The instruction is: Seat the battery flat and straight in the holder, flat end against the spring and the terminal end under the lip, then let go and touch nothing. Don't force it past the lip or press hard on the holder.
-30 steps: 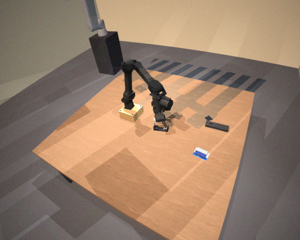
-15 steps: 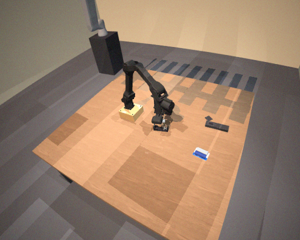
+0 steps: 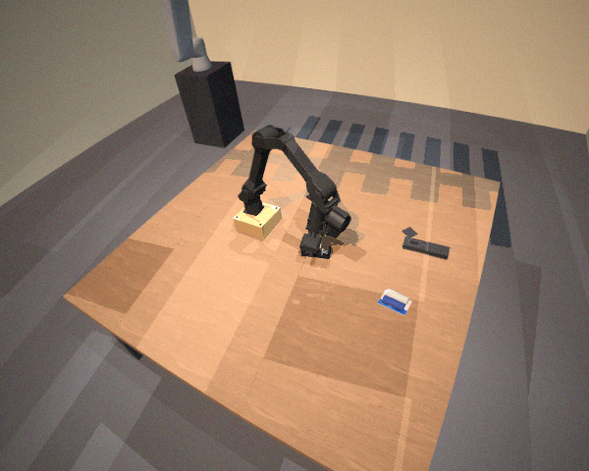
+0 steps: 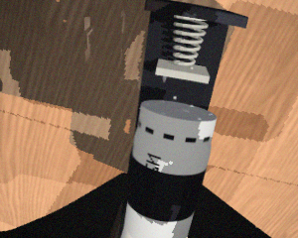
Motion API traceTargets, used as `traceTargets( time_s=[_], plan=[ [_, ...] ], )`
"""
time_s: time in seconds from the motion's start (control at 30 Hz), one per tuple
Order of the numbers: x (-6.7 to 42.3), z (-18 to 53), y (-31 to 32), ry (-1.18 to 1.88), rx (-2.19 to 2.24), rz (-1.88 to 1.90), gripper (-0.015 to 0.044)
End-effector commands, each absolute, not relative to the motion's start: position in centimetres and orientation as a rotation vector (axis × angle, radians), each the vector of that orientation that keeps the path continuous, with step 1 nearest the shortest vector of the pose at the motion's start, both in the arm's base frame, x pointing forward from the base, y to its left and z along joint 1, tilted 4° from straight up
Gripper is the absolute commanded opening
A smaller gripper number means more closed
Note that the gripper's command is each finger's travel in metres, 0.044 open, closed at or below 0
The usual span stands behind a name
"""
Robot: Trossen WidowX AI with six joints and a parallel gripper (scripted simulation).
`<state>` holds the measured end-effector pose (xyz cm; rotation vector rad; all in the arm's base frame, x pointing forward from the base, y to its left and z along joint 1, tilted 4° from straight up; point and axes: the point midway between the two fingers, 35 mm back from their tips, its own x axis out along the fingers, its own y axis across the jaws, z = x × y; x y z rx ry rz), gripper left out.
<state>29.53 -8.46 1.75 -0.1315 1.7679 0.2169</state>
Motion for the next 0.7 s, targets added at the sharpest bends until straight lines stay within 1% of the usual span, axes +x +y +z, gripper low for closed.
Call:
traceTargets(
  time_s=[0.0, 0.67],
  plan=[
    [29.48, 1.22, -8.53, 1.812, -0.141, 0.214, 0.0085],
    [30.00, 0.46, -8.41, 1.938, -0.146, 0.211, 0.0085]
  ],
)
